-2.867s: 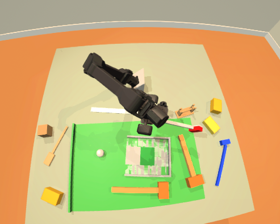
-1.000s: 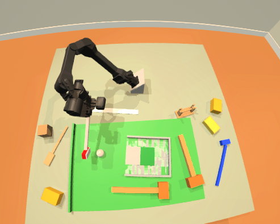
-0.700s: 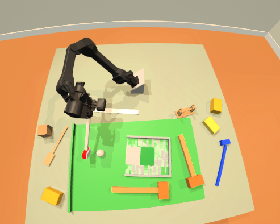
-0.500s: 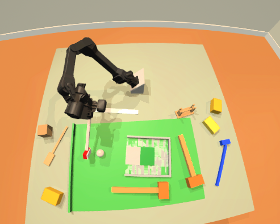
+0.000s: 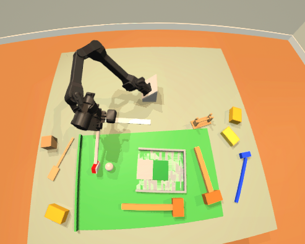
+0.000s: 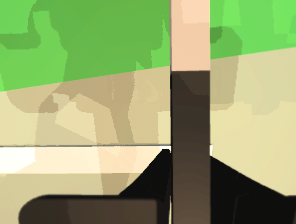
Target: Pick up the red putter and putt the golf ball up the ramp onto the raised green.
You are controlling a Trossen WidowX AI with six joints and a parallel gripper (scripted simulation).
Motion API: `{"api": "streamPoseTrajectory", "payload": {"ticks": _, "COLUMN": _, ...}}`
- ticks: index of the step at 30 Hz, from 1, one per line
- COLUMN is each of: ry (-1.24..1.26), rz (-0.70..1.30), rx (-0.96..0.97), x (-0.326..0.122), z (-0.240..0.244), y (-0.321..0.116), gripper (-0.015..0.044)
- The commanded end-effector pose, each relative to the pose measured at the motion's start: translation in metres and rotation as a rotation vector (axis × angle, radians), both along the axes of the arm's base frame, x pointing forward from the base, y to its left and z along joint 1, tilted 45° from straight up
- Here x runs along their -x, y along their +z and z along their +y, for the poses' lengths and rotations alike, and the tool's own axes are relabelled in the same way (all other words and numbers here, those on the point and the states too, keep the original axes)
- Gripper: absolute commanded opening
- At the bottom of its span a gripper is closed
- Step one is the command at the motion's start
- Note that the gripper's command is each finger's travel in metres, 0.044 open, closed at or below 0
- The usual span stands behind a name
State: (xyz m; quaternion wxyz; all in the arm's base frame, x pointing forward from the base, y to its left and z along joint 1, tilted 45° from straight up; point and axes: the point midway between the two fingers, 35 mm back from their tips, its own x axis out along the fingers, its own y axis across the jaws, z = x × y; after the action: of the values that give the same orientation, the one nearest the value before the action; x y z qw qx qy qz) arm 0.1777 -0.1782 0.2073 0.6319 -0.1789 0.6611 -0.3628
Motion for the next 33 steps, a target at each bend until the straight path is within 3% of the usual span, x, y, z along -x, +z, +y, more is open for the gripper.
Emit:
{"api": "streamPoseTrajectory", "payload": {"ticks": 1, "ry": 0.0, "rz": -0.005, "rx": 0.001, "x": -0.001, "z": 0.0, "y": 0.001, "gripper": 0.0}}
{"api": "streamPoseTrajectory", "payload": {"ticks": 19, "ry": -0.001, "rz": -0.003, "rx": -0.001, "x": 0.006, "z": -0.018, "y": 0.015, "gripper": 0.0}}
{"api": "streamPoseTrajectory", "payload": {"ticks": 29, "ry": 0.005, "rz": -0.007, "rx": -0.016, "x": -0.025, "z": 0.06, "y": -0.068, "gripper": 0.0}}
{"api": "streamPoseTrajectory", "payload": {"ticks": 33, "ry": 0.006, "rz": -0.007, "rx": -0.007, "x": -0.024, "z": 0.072, "y": -0.079, "gripper": 0.0}}
